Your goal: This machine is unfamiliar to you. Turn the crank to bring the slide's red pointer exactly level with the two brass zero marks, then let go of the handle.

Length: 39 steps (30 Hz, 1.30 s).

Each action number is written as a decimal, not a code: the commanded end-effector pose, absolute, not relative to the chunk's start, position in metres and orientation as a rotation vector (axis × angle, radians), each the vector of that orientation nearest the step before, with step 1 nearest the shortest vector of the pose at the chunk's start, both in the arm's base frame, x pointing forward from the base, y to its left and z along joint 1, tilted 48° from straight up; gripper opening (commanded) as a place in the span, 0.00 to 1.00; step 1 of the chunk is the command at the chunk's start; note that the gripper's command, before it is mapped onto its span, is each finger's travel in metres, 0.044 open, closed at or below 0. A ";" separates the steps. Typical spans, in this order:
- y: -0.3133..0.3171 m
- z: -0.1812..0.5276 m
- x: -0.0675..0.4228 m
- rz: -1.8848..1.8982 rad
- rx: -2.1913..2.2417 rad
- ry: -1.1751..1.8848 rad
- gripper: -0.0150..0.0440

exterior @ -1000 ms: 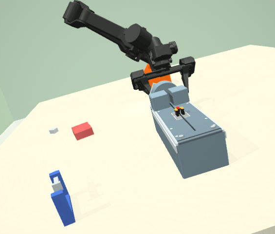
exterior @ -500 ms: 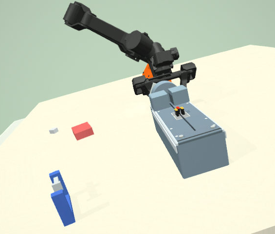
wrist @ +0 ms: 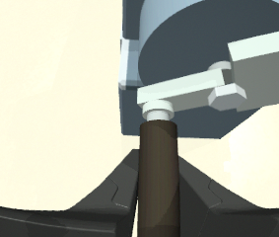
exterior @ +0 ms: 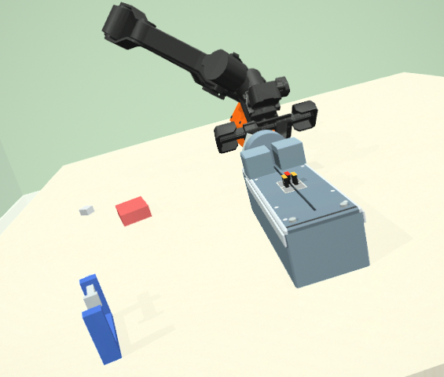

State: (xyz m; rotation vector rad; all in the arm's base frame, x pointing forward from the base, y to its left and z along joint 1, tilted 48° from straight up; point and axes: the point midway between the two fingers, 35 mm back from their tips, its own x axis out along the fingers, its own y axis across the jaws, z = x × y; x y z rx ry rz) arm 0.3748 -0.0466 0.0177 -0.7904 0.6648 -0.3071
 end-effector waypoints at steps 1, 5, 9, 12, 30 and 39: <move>-0.046 0.018 0.375 -0.306 -0.793 0.664 0.25; -0.047 0.017 0.375 -0.306 -0.793 0.664 0.25; -0.049 0.017 0.375 -0.306 -0.793 0.664 0.25; -0.052 0.016 0.375 -0.306 -0.794 0.664 0.25; -0.074 0.023 0.376 -0.307 -0.795 0.664 0.25; -0.076 0.026 0.376 -0.307 -0.795 0.664 0.25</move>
